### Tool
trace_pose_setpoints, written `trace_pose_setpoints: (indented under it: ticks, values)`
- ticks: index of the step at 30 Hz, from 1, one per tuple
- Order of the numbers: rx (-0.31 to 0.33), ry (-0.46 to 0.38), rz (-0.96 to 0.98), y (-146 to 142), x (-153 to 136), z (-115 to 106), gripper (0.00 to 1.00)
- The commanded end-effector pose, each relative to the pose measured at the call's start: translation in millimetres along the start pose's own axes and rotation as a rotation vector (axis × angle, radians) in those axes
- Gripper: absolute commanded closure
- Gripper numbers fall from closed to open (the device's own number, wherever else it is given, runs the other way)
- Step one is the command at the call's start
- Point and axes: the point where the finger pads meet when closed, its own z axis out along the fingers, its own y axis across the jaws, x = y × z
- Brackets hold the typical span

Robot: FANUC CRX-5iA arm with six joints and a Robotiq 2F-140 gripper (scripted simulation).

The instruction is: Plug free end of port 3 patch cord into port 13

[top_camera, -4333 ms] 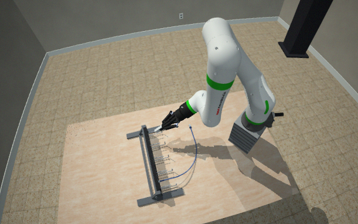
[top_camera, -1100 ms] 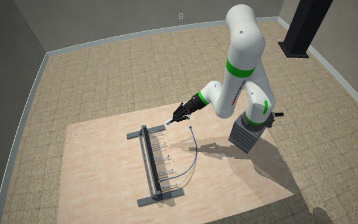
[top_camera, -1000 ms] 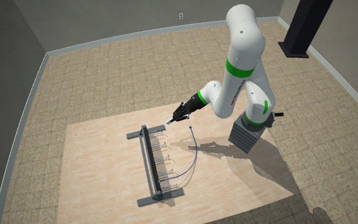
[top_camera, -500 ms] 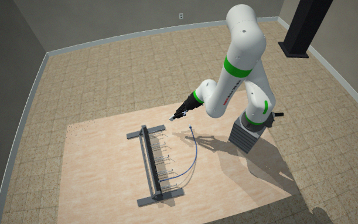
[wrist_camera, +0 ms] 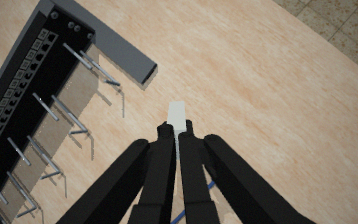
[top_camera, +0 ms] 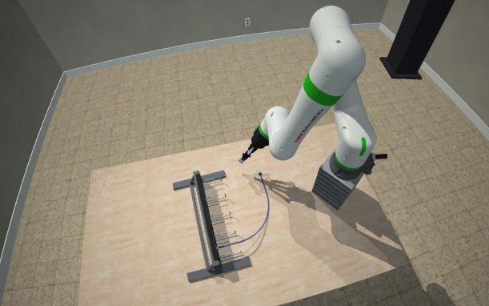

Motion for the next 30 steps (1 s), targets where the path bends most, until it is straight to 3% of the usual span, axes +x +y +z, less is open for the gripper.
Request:
trace_pose_setpoints:
  ticks: [1, 15, 17, 24, 30]
  values:
    - [-0.073, -0.066, 0.135, 13.1, -9.8, 0.9, 1.0]
    - [-0.231, -0.21, 0.475, 28.1, -48.4, -12.5, 1.0]
    - [-0.231, -0.21, 0.475, 28.1, -48.4, -12.5, 1.0]
    - [-0.334, -0.3, 0.679, 25.5, -76.7, -29.3, 1.0]
    - [-0.358, -0.32, 0.723, 23.8, -83.2, -33.8, 1.0]
